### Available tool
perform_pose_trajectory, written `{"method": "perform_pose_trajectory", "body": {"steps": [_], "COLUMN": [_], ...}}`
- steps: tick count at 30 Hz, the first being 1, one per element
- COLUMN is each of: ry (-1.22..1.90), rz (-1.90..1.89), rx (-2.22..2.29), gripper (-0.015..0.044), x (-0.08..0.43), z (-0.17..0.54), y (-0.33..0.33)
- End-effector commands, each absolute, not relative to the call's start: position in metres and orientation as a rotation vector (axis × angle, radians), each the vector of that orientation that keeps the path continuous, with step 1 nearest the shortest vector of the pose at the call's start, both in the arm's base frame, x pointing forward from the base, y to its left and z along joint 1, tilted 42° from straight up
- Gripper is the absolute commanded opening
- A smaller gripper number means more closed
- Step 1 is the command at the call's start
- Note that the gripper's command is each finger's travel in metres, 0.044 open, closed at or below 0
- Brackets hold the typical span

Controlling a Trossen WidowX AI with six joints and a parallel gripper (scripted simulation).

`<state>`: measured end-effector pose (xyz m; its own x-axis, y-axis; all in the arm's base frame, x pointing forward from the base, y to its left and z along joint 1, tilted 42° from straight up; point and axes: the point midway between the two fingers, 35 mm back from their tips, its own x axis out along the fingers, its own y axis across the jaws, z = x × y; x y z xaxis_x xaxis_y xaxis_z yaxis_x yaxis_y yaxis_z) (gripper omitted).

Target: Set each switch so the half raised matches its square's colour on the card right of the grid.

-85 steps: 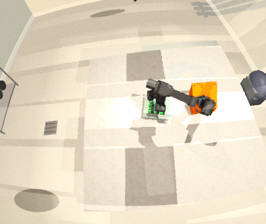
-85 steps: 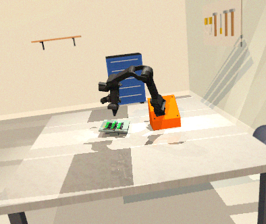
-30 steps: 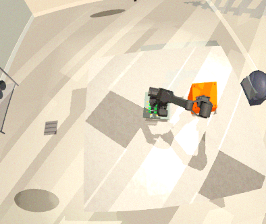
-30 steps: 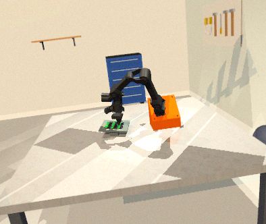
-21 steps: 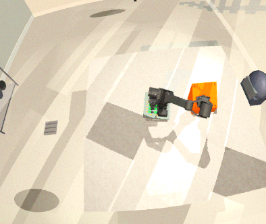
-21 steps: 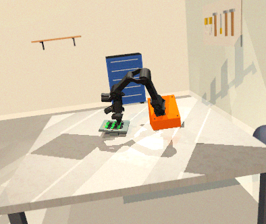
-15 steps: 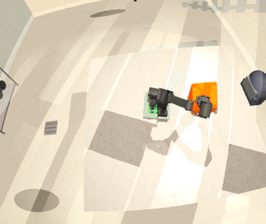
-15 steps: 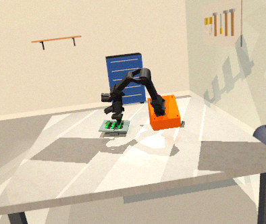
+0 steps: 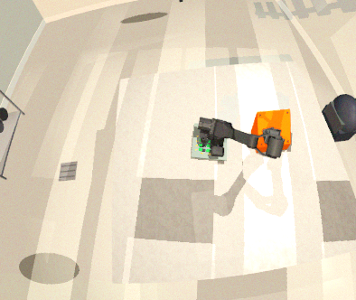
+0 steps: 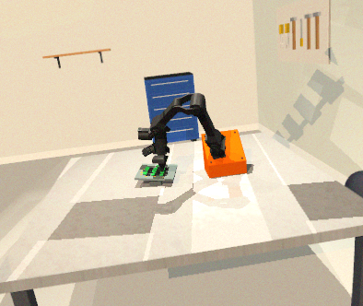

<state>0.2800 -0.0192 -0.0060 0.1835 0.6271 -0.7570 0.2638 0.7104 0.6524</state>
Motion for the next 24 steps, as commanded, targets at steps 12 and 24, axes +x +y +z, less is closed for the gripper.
{"method": "perform_pose_trajectory", "body": {"steps": [12, 24], "ry": [1.378, 1.377], "rz": [0.286, 0.286], "rx": [0.806, 0.804], "gripper": [0.0, 0.0], "x": [0.266, 0.29], "z": [0.042, 0.038], "y": [-0.059, -0.083]}}
